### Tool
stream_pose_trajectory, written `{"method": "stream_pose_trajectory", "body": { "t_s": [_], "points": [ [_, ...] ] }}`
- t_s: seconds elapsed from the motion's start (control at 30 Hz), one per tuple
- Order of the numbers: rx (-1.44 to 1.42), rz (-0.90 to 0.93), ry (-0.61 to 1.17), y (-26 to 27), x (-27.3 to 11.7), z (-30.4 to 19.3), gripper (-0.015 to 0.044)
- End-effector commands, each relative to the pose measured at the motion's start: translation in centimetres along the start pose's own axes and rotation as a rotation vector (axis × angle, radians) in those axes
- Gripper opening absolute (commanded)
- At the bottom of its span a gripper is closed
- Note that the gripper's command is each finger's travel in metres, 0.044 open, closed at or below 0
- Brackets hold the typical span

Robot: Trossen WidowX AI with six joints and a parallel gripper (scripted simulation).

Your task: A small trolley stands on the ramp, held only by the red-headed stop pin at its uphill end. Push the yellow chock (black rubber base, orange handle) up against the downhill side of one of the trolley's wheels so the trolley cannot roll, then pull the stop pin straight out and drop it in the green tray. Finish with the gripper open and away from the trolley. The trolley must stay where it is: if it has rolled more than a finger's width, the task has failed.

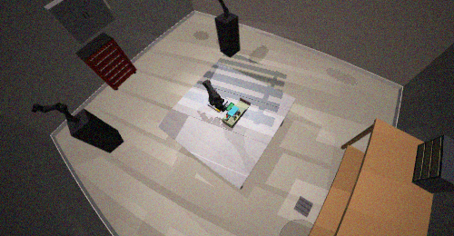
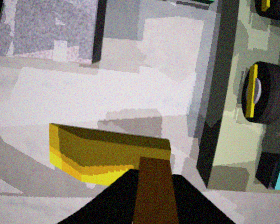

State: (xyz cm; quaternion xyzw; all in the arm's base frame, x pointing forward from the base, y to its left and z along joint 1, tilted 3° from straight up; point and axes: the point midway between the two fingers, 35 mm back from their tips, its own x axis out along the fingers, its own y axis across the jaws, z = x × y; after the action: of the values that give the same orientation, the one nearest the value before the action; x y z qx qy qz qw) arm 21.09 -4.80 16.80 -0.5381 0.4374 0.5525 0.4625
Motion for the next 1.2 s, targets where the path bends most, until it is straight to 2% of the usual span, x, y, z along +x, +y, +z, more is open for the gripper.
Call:
{"method": "stream_pose_trajectory", "body": {
  "t_s": [0.0, 1.17],
  "points": [
    [0.006, 0.007, -0.009, -0.3, 0.2, 1.5, 0.0],
    [0.006, 0.004, -0.021, -3.3, 1.3, 14.3, 0.0]
  ]
}}
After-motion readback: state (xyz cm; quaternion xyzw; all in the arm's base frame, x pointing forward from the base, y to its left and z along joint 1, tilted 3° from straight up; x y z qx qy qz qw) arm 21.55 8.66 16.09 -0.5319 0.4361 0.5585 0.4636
